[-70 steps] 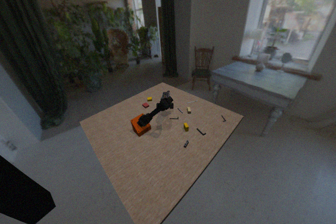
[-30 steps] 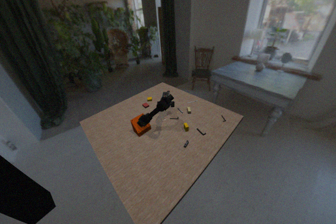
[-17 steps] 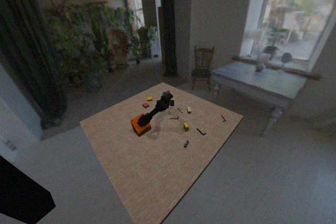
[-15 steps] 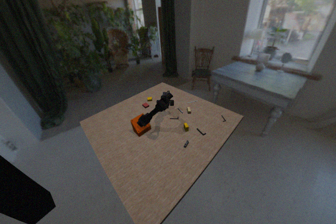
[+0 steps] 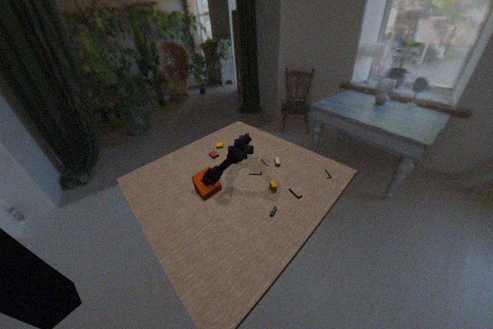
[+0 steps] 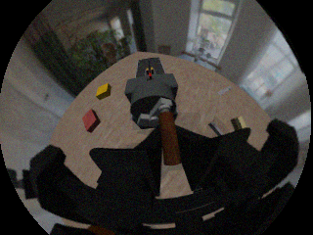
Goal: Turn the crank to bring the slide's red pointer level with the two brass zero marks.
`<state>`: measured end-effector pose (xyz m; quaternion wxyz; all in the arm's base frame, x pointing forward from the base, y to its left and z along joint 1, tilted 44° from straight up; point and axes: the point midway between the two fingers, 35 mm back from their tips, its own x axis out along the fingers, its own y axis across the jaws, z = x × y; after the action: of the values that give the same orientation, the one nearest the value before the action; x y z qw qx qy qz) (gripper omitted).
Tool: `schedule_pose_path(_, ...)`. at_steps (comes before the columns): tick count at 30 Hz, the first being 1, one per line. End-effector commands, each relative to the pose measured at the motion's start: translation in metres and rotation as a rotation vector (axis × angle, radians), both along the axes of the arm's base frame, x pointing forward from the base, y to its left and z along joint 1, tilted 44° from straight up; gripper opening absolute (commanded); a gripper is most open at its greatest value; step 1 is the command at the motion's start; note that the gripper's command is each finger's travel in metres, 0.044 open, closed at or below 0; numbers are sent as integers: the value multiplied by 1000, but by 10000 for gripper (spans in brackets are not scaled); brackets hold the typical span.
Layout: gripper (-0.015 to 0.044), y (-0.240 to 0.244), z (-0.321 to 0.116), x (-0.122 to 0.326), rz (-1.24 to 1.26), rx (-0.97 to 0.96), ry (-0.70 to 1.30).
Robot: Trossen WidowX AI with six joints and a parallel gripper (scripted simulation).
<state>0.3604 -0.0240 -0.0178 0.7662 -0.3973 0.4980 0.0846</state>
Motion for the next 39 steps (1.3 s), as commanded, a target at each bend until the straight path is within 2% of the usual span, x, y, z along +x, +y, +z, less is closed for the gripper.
schedule_pose_path(1, 0, 9, -1, -4, 14, 9, 1)
schedule_pose_path(39, 0, 16, -8, -10, 14, 9, 1)
